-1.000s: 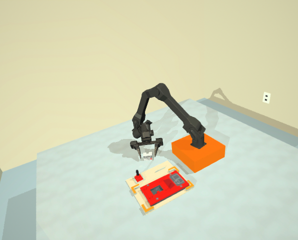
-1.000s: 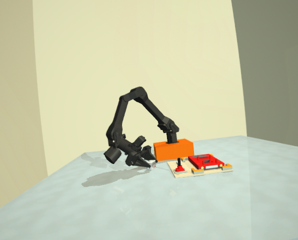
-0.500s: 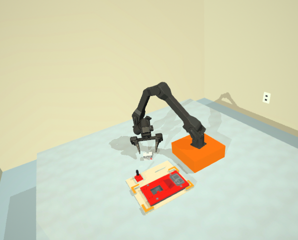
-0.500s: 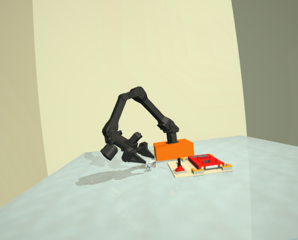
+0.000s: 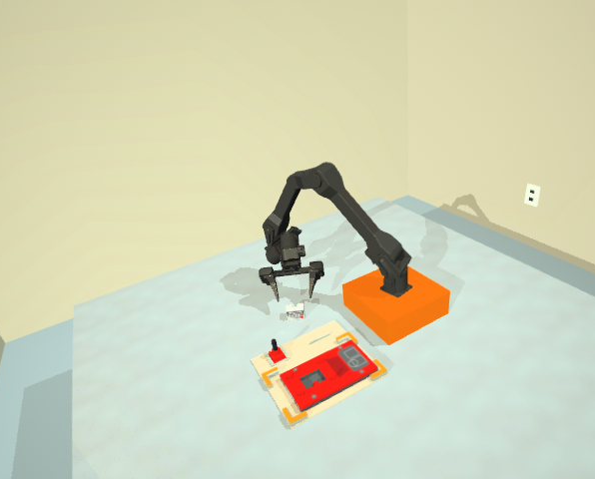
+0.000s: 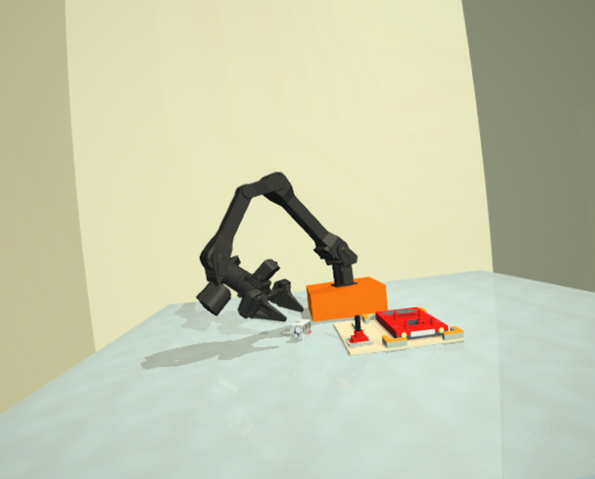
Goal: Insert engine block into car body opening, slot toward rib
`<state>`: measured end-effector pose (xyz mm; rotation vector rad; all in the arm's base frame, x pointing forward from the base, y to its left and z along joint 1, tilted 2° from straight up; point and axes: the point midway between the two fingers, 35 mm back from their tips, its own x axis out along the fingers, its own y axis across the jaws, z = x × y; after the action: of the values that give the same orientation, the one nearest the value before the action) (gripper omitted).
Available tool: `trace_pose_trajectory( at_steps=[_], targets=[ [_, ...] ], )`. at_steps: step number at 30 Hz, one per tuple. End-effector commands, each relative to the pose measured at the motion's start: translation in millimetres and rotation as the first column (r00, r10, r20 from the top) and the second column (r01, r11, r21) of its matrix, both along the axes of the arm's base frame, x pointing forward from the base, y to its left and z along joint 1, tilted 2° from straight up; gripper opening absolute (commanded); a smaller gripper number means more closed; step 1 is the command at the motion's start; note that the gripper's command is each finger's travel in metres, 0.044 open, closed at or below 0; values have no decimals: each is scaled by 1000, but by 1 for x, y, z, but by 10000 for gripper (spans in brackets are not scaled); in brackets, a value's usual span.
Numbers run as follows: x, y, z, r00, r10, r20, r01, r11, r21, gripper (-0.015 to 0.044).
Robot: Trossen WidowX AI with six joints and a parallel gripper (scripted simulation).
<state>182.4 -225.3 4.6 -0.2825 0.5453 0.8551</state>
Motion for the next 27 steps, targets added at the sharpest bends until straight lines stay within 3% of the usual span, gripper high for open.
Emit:
trace_pose_trajectory(
  at_steps=[1, 6, 16, 27],
  targets=[
    [0, 0, 0, 1000, -1, -1, 1, 1000, 1, 440],
    [0, 1, 0, 1000, -8, -19, 9, 1000, 9, 440],
    [1, 9, 0, 948, -122, -293, 153, 985, 85, 440],
    [3, 16, 0, 786, -251, -566, 354, 932, 79, 440]
  ],
)
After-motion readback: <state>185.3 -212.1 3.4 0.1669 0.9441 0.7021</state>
